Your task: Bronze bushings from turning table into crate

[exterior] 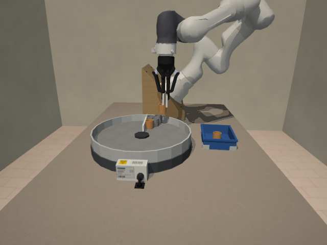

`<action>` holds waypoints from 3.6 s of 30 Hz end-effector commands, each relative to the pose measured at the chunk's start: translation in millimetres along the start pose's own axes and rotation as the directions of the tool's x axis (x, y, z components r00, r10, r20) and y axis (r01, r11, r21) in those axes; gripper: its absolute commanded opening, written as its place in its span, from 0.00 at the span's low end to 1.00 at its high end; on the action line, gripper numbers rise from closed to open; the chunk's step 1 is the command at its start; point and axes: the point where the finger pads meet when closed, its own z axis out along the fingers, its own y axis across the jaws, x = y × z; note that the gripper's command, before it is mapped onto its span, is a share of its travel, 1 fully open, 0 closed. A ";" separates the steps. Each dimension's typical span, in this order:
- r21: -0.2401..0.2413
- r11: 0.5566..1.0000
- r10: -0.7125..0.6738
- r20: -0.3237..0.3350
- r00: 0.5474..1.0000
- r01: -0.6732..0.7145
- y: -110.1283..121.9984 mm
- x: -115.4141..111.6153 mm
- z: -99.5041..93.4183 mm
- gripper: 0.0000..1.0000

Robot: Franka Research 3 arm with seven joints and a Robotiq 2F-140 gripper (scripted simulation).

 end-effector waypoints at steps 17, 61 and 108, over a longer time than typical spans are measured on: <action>-0.002 1.000 0.013 -0.002 1.000 -0.013 1.5 -0.6 -1.3 0.00; -0.002 1.000 0.013 -0.002 1.000 -0.013 181.5 18.7 -1.8 0.00; -0.002 1.000 0.013 -0.002 1.000 -0.013 264.5 27.5 -2.0 0.00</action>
